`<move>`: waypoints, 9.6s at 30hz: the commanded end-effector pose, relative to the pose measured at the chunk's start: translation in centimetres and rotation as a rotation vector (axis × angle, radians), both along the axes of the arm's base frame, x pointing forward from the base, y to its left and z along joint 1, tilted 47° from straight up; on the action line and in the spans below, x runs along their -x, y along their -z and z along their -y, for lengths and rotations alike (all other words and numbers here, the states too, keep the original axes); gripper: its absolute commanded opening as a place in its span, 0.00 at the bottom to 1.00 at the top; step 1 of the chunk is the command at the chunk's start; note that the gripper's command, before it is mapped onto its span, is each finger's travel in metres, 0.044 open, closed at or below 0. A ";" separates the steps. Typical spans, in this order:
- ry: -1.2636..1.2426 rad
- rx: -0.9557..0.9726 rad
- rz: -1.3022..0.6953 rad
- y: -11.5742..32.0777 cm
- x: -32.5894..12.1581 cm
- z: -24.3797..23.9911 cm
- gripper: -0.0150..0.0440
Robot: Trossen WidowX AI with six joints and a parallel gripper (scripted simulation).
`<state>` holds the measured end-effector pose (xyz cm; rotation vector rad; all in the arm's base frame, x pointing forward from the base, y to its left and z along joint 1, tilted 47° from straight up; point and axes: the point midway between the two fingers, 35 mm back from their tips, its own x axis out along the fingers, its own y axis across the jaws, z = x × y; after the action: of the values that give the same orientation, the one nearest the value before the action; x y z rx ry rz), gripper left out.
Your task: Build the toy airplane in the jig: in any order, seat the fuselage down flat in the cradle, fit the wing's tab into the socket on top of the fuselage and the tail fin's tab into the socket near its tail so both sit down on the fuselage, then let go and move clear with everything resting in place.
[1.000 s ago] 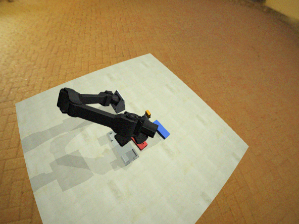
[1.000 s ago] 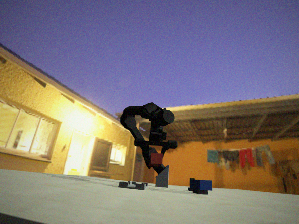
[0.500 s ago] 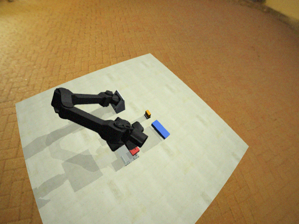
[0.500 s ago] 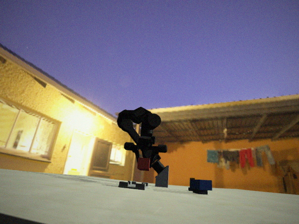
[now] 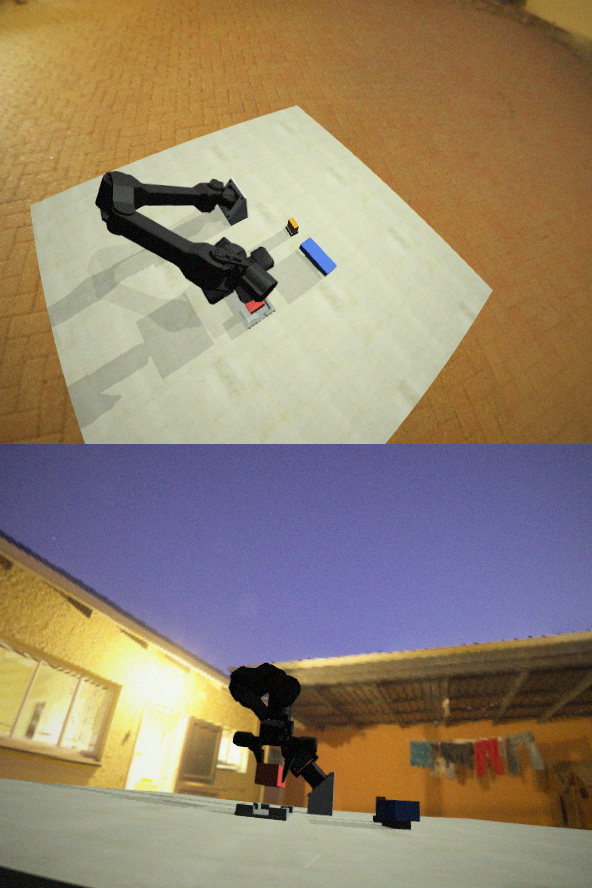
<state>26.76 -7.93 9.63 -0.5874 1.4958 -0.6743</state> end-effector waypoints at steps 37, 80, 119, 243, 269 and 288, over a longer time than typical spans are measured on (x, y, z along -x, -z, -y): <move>-0.006 0.005 0.008 0.4 -0.1 1.0 0.59; 0.001 0.001 0.012 2.2 0.1 3.0 0.80; -0.062 -0.008 -0.047 -2.8 -2.8 -6.7 1.00; -0.066 -0.021 -0.034 13.8 -7.1 -22.3 0.25; -0.264 -0.034 -0.247 8.3 -6.9 -19.3 0.25; -0.489 -0.047 -0.473 4.4 -6.0 -14.5 0.25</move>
<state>32.91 7.34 4.38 -1.0442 1.7015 -0.1608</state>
